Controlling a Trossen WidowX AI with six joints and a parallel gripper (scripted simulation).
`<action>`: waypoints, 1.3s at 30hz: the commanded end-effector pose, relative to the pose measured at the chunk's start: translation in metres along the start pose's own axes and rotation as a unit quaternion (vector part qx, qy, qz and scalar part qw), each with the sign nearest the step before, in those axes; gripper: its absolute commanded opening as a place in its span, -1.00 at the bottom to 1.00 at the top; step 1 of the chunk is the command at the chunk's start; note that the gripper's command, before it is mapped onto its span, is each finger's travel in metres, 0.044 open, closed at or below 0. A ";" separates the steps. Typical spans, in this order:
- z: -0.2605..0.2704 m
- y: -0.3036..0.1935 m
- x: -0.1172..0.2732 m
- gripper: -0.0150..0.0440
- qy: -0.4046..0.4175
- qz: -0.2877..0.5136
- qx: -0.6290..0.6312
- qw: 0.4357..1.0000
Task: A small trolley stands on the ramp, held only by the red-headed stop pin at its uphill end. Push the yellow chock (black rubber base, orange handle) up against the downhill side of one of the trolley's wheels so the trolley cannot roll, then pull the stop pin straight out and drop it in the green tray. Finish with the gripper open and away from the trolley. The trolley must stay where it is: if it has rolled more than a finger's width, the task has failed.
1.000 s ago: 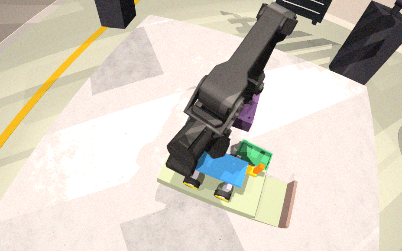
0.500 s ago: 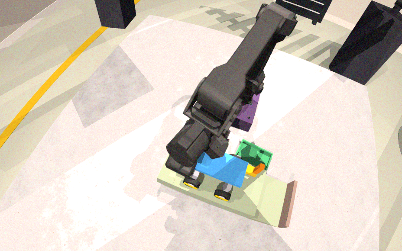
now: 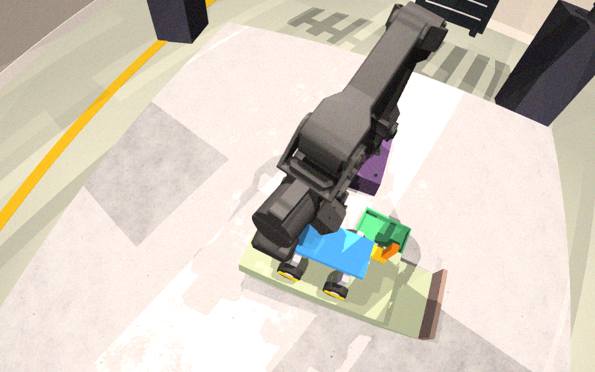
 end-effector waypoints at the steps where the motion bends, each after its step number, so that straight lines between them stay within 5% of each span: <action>1: 0.000 -0.001 0.005 -0.49 -0.004 0.000 0.002 1.000; 39: 0.001 -0.002 0.027 -0.49 -0.003 0.000 0.002 1.000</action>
Point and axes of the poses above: the point midway between the two fingers, 35 mm back from their tips, its own x axis back along the fingers, its own z axis across the jaws, y = z × x, the point moved 8 cm from there along x, back along the fingers, and after that the axes turned 10 degrees about -x, right-handed, at the moved point
